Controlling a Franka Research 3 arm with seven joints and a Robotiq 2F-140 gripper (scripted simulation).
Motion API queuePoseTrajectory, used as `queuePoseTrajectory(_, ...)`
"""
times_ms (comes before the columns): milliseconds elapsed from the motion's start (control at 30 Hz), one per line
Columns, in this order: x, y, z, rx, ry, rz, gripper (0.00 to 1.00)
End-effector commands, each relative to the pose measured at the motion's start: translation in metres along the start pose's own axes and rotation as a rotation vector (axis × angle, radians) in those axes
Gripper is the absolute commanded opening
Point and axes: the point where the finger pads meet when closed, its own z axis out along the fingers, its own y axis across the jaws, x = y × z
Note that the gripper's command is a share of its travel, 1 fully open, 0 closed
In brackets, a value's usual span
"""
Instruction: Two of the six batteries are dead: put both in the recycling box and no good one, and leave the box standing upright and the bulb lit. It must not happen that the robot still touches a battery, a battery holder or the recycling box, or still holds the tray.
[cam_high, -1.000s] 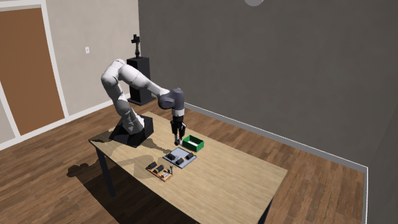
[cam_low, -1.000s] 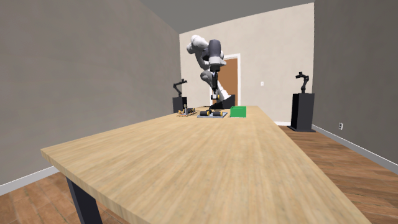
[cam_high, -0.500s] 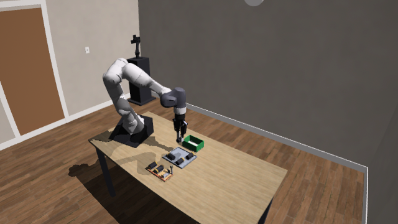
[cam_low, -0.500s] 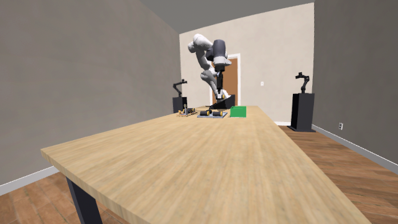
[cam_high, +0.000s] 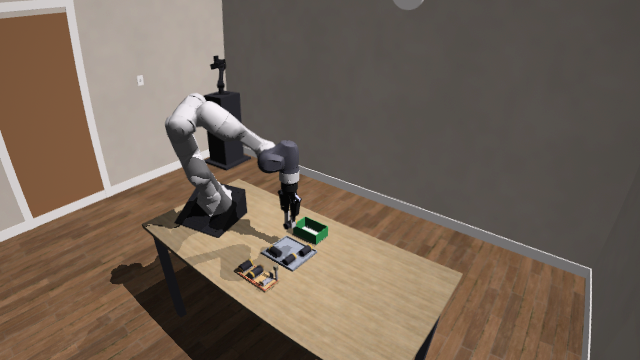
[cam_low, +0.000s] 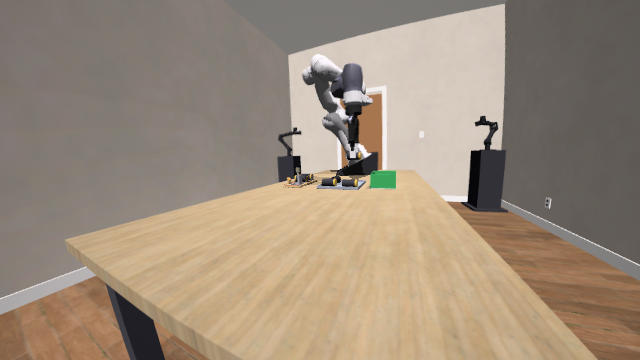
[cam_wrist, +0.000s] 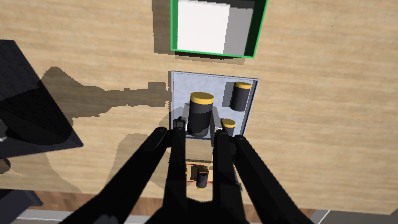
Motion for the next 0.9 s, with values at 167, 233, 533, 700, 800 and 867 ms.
queuePoseTrajectory(167, 0.003, 0.002, 0.002, -0.005, 0.006, 0.020, 0.16)
queuePoseTrajectory(233, 0.003, 0.002, 0.017, -0.005, 0.006, 0.020, 0.16)
queuePoseTrajectory(533, 0.003, 0.002, 0.069, -0.005, 0.006, 0.020, 0.16)
queuePoseTrajectory(700, 0.003, 0.002, 0.069, -0.005, 0.006, 0.020, 0.16)
queuePoseTrajectory(800, 0.003, 0.002, 0.069, -0.005, 0.006, 0.020, 0.16)
queuePoseTrajectory(867, 0.003, 0.002, 0.069, -0.005, 0.006, 0.020, 0.16)
